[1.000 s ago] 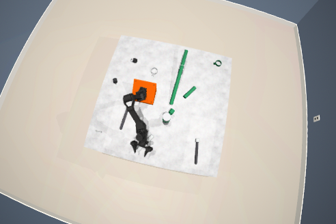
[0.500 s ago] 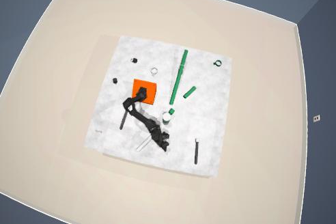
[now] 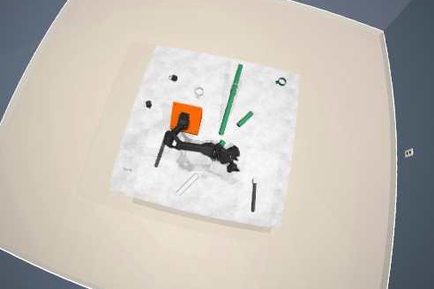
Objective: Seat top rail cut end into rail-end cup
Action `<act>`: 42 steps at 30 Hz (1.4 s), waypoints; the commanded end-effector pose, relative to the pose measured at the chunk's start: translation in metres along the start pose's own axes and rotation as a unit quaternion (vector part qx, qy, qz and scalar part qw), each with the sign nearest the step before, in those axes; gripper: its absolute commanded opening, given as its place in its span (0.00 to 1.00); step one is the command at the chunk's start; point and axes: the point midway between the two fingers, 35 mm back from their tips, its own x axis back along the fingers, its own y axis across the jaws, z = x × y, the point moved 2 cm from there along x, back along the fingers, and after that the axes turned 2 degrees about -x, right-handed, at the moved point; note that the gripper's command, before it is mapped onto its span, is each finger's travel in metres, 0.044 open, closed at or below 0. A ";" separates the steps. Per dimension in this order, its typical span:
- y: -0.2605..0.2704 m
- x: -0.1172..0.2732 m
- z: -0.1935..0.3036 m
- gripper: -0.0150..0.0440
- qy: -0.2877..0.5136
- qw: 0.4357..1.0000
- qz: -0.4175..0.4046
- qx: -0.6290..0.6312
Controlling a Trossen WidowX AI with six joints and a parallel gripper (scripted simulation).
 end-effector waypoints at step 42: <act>0.210 0.182 -0.066 1.00 0.103 0.978 -0.183 -0.020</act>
